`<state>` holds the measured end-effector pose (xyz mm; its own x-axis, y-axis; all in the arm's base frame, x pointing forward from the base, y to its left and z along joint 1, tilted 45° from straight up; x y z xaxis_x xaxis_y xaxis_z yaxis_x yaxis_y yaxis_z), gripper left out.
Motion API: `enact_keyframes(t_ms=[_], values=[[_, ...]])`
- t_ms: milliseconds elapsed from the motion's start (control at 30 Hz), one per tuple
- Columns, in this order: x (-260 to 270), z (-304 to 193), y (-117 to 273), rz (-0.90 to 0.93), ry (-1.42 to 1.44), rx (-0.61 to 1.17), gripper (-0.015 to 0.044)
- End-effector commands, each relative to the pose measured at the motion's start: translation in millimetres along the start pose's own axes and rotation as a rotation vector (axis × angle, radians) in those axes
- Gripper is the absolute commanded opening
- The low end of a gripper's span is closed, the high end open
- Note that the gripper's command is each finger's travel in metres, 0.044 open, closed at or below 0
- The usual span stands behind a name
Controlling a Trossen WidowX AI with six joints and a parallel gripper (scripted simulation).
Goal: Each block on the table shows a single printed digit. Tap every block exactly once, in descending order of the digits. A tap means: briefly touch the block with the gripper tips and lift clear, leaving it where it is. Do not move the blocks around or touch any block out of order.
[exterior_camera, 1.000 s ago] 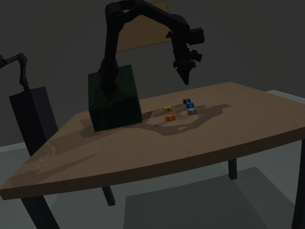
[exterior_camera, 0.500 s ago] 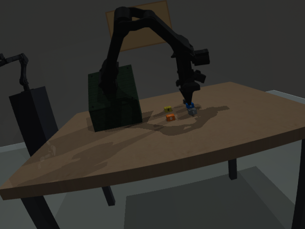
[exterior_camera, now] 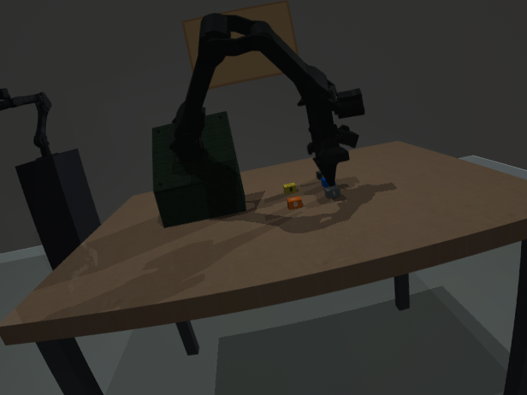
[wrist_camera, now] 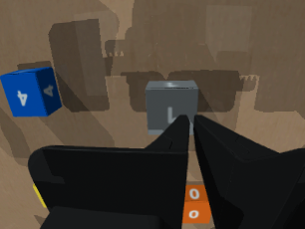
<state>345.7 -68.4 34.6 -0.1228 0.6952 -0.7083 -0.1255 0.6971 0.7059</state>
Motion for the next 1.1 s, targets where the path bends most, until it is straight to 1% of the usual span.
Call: enact_keyframes(t_ms=[0, 333, 467, 567, 633, 733, 800, 933, 1067], values=[[2.0, -1.6, -6.0, 0.005, 0.01, 0.003, 0.002], [1.9, -2.0, -14.6, 0.004, 0.01, 0.003, 0.002], [1.8, -1.5, 13.2, 0.005, 0.009, 0.003, 0.002], [1.9, -1.7, 15.5, 0.005, 0.01, 0.003, 0.002], [2.3, -0.3, 25.5, 0.007, 0.009, 0.003, 0.002], [2.7, 1.1, 72.7, 0.011, 0.009, 0.003, 0.002], [1.9, -0.7, 93.7, 0.009, 0.009, 0.003, 0.002], [1.5, -2.9, 96.6, 0.009, 0.01, 0.003, 0.002], [-3.5, -41.4, 99.7, 0.009, 0.011, 0.004, 0.002]])
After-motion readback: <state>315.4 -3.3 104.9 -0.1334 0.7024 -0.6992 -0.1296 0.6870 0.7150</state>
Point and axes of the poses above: the point midway between the two fingers, 35 mm back from their tips, its own y axis back along the fingers, its own x axis across the jaws, z = x × y, the point moved 4 cm from there along y, back along the fingers, and after that the axes turned 3 degrees about y, right-handed, at the moved point
